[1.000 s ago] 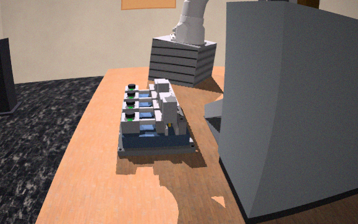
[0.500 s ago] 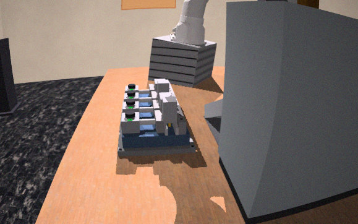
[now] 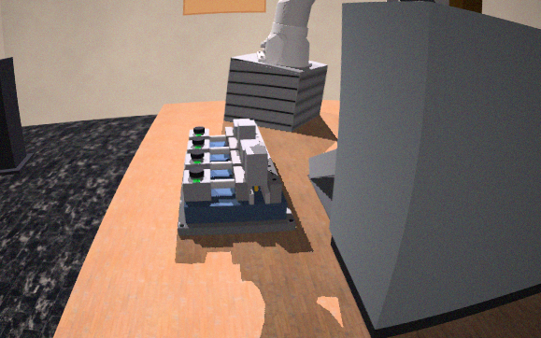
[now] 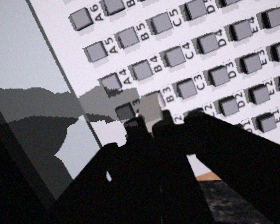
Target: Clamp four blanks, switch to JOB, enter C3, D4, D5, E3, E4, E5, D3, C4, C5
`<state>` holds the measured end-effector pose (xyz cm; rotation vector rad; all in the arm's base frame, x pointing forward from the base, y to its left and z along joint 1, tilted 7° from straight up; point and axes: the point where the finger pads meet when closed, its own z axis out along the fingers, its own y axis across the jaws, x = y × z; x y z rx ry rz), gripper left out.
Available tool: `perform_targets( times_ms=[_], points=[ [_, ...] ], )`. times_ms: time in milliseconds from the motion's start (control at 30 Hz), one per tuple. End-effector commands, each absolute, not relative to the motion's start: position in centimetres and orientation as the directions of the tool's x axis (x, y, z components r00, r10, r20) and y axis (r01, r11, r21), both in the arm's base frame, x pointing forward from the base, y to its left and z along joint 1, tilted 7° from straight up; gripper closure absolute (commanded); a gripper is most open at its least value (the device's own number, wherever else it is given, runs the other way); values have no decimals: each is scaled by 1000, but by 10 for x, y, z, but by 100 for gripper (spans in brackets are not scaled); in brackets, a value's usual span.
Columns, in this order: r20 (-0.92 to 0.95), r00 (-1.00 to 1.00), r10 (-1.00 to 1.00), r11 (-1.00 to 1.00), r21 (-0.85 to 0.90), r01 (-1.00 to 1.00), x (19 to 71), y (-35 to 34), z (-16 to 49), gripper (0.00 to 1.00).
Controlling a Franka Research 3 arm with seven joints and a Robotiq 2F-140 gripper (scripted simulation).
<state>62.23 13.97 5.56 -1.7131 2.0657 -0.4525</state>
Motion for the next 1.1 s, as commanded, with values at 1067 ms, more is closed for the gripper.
perform_targets(
  times_ms=[1067],
  points=[
    [-103,-134,-986,167,-497,-852,632,142,38,100]
  ],
)
